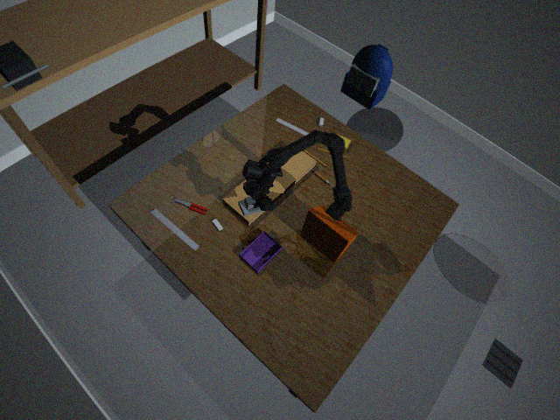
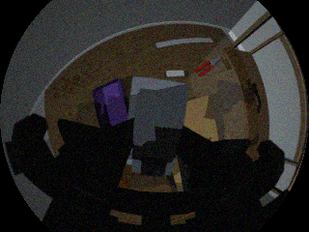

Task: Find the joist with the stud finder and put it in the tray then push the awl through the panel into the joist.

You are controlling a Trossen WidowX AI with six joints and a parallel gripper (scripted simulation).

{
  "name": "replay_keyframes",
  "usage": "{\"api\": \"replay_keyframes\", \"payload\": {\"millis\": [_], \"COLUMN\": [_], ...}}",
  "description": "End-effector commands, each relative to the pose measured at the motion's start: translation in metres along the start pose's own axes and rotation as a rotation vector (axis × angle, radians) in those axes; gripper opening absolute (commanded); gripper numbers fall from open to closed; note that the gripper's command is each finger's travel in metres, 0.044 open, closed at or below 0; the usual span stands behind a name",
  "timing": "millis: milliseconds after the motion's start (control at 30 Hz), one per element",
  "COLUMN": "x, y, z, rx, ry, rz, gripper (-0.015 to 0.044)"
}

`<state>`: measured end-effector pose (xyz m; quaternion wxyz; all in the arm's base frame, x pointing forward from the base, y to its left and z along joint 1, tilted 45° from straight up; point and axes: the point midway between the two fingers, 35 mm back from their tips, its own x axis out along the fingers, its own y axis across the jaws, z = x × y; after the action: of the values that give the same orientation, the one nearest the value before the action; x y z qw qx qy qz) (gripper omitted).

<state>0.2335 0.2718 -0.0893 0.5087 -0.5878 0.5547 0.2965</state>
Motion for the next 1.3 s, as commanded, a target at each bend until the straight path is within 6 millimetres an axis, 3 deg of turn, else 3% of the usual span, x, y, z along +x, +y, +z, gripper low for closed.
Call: {"api": "replay_keyframes", "payload": {"millis": [0, 233, 500, 700, 1267], "x": [0.011, 0.035, 0.061, 0.066, 0.111], "y": [0.038, 0.098, 0.157, 0.158, 0.155], "z": [0.011, 0.015, 0.007, 0.006, -0.009], "rx": [-0.099, -0.251, -0.403, -0.407, -0.406], "ry": [0.009, 0.048, 0.101, 0.102, 0.103], "rz": [0.028, 0.066, 0.097, 0.098, 0.097], "gripper": [0.0000, 0.0000, 0.0000, 0.0000, 0.0000]}}
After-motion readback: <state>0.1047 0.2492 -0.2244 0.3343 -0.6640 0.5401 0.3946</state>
